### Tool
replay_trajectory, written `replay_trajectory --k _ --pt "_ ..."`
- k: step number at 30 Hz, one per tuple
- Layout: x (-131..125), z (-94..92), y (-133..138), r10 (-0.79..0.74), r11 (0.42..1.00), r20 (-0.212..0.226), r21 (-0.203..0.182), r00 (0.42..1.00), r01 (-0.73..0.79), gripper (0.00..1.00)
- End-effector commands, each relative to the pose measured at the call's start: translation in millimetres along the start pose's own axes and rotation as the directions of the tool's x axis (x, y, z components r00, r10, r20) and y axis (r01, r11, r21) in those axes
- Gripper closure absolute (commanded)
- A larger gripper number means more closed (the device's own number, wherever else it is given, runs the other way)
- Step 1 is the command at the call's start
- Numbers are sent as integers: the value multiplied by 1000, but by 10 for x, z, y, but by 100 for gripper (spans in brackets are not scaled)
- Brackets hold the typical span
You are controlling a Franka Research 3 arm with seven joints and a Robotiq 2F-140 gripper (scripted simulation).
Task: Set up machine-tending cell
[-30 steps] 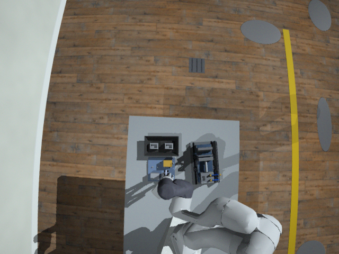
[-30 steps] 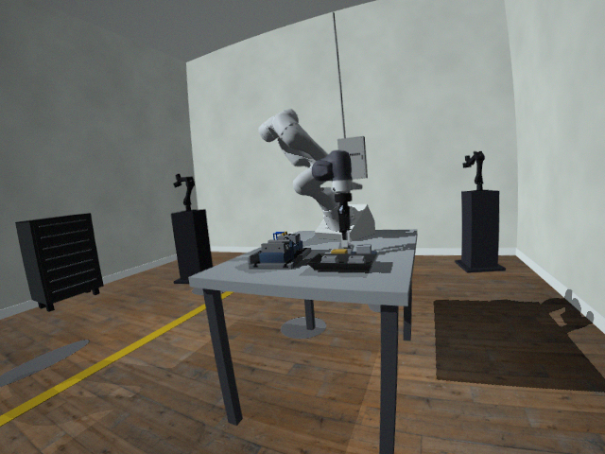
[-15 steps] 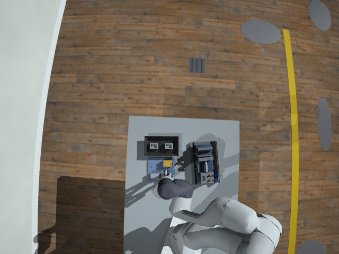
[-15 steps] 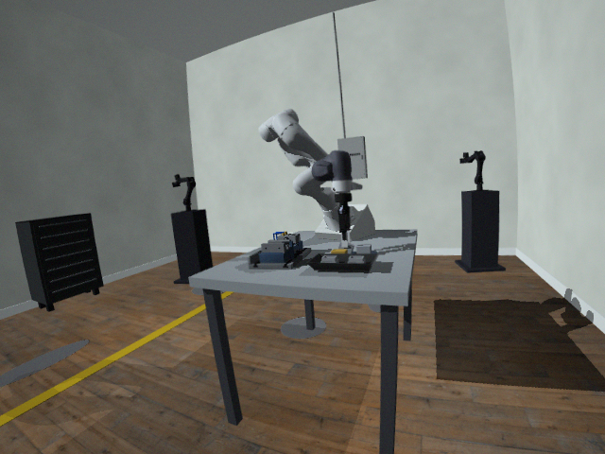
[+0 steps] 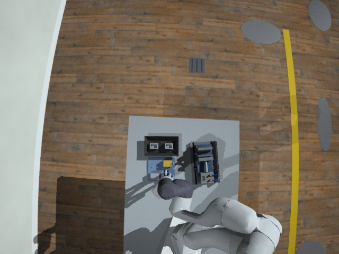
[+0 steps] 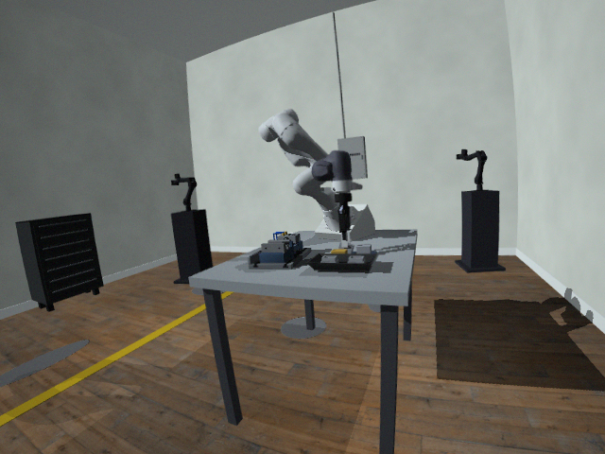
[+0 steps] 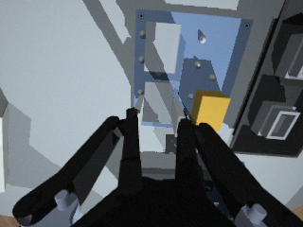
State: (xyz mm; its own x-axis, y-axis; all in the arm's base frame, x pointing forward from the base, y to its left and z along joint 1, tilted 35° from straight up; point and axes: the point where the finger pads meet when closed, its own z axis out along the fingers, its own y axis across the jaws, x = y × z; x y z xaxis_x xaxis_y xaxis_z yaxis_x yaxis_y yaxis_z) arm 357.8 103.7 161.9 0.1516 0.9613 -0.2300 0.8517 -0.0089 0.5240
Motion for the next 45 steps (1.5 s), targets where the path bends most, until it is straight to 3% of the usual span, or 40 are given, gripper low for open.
replay_trajectory --k 1,10,11,45 --pt "8 -1 5 0 1000 -2 -4 1000 0 100" --pt "8 -1 5 0 1000 -2 -4 1000 0 100" --pt "8 -1 5 0 1000 -2 -4 1000 0 60" --pt "8 -1 5 0 1000 -2 -4 1000 0 60"
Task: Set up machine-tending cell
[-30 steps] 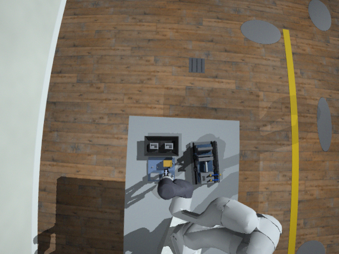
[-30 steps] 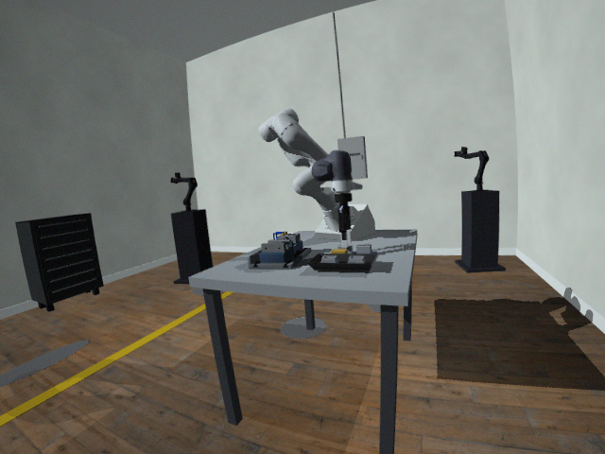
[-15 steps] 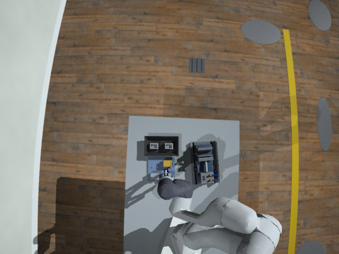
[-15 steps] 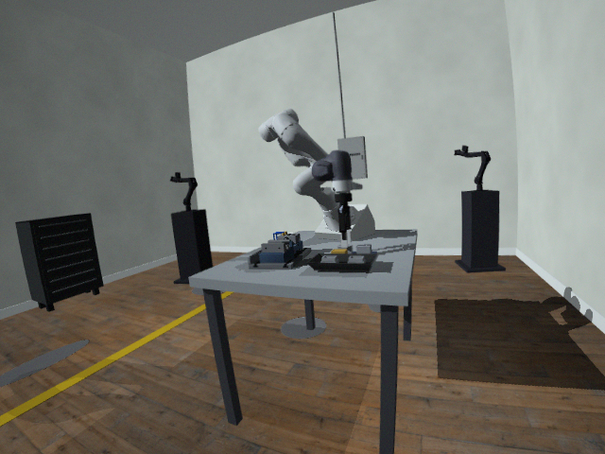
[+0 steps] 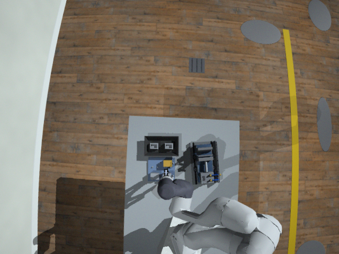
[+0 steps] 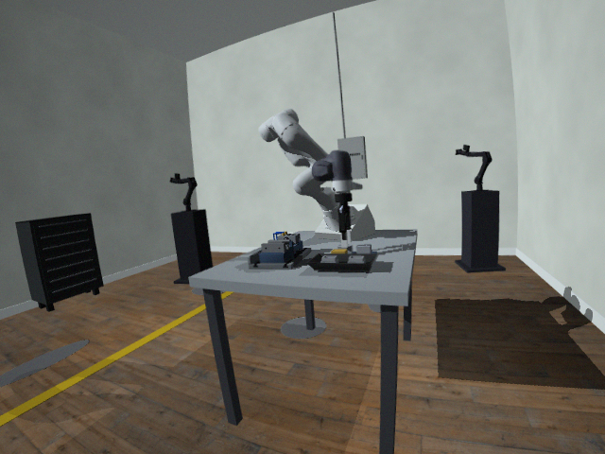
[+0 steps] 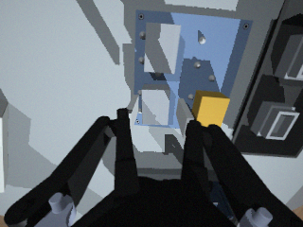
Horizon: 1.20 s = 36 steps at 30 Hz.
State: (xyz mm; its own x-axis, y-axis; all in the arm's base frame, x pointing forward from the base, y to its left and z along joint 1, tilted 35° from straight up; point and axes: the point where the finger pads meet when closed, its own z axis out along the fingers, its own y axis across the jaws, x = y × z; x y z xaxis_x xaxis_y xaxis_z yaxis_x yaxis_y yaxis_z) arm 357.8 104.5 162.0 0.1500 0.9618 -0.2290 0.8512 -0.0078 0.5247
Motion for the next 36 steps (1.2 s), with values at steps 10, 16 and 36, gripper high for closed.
replay_trajectory --k 10,16,36 --pt "1 -52 3 1 1000 0 -3 1000 -1 60" --pt "1 -203 3 1 1000 0 -3 1000 -1 60" --pt "1 -1169 0 1 1000 0 -3 1000 -1 60"
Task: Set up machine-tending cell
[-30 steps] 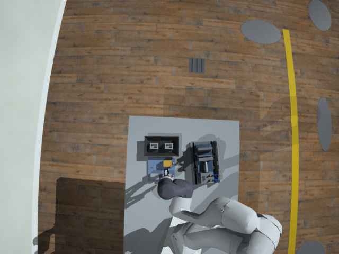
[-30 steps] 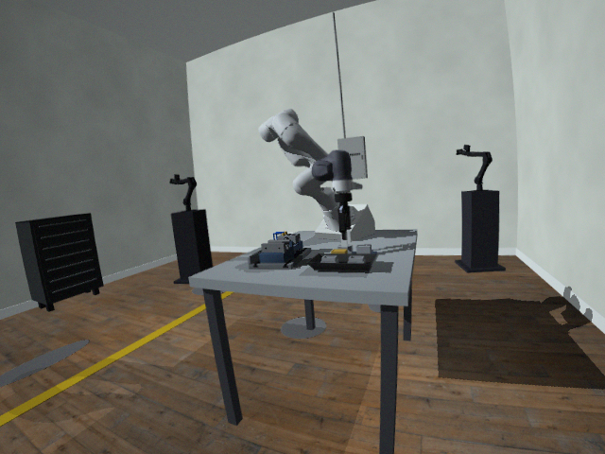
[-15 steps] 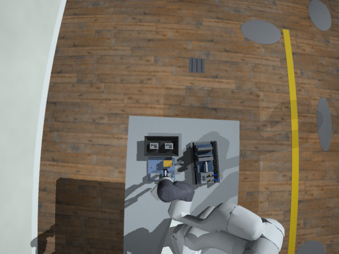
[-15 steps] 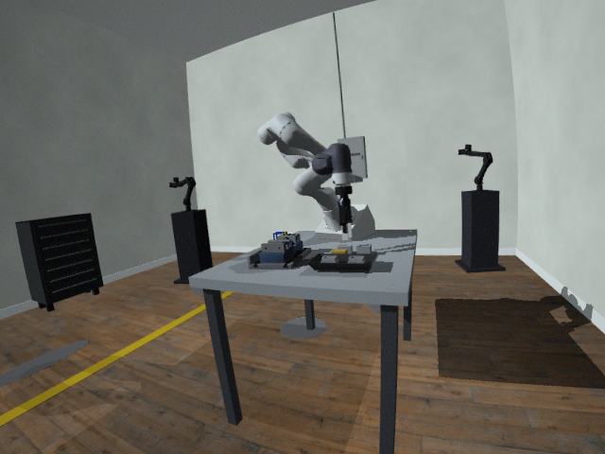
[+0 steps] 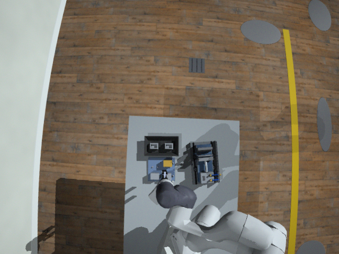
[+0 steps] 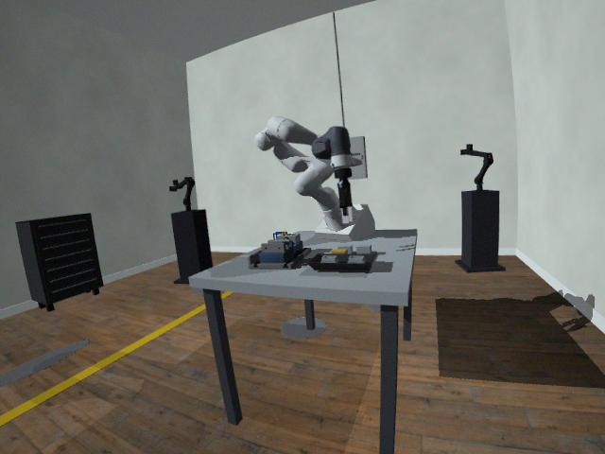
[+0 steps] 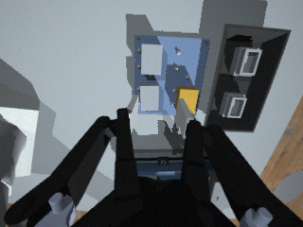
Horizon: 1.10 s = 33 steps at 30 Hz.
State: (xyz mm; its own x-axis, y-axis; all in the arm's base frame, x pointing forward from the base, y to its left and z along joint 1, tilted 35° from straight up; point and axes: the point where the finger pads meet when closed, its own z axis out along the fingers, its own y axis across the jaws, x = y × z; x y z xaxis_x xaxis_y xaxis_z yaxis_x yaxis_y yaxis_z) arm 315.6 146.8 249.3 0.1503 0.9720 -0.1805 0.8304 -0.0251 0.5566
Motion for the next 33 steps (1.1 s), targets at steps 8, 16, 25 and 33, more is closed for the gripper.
replay_trajectory --k 8,16,25,33 --pt "-131 -326 -82 -26 999 42 30 999 24 60" --pt "-130 -364 -81 -26 999 42 30 999 24 100" --pt "-130 -364 -81 -26 999 42 30 999 24 100" --pt "-130 -364 -81 -26 999 42 30 999 24 100"
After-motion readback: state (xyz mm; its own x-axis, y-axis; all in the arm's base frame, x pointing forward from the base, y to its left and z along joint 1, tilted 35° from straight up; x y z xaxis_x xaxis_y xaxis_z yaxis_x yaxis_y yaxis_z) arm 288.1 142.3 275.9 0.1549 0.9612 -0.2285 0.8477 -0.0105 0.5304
